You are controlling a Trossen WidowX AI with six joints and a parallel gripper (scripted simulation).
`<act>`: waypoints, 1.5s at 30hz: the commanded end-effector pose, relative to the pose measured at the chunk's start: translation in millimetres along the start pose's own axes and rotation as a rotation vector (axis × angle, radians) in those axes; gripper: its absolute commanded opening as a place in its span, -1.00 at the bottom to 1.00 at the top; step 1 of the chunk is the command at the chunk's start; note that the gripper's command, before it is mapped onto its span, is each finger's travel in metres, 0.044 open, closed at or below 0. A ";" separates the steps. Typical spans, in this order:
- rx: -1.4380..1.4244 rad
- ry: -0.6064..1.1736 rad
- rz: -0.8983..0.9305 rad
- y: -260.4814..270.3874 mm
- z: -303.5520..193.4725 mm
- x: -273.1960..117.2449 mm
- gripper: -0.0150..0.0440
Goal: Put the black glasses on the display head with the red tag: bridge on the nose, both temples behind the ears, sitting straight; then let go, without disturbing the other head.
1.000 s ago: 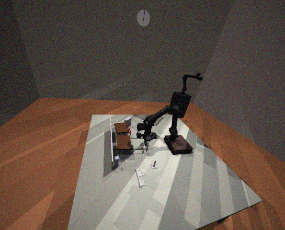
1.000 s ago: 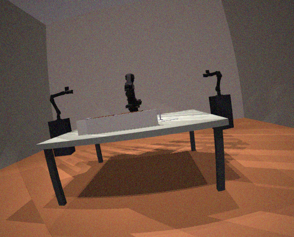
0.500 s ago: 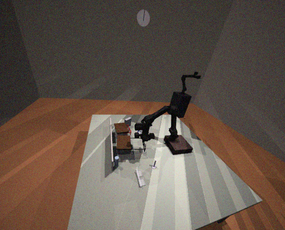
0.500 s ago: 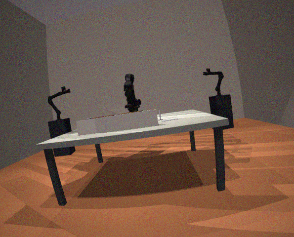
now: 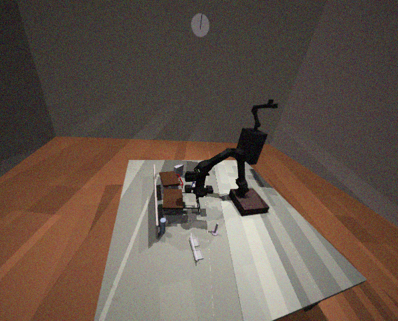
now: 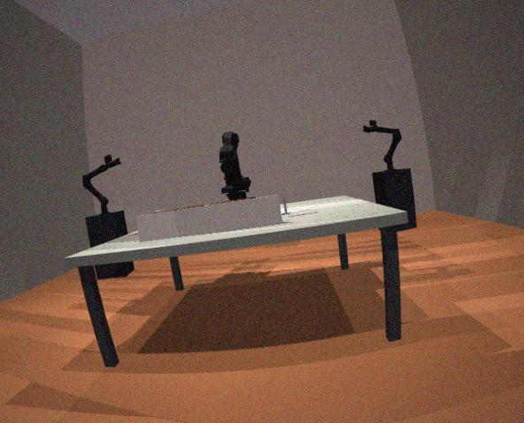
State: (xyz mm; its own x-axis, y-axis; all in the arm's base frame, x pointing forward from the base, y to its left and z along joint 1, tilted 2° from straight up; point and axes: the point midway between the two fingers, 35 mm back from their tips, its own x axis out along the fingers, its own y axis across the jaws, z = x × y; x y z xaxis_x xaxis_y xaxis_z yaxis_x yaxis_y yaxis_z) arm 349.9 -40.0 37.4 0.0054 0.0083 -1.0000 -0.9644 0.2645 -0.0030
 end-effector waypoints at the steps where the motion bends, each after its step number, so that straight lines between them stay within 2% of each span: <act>1: -0.004 -0.002 0.006 -6.7 0.3 2.2 -0.49; 45: -0.004 -0.002 0.001 -67.0 0.5 0.7 -0.49</act>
State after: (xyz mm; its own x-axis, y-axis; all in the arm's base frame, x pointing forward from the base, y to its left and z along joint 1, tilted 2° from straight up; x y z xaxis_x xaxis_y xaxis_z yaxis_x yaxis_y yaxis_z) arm 409.6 -56.0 39.2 0.0103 0.0076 -0.9999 -0.9643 0.2645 -0.0080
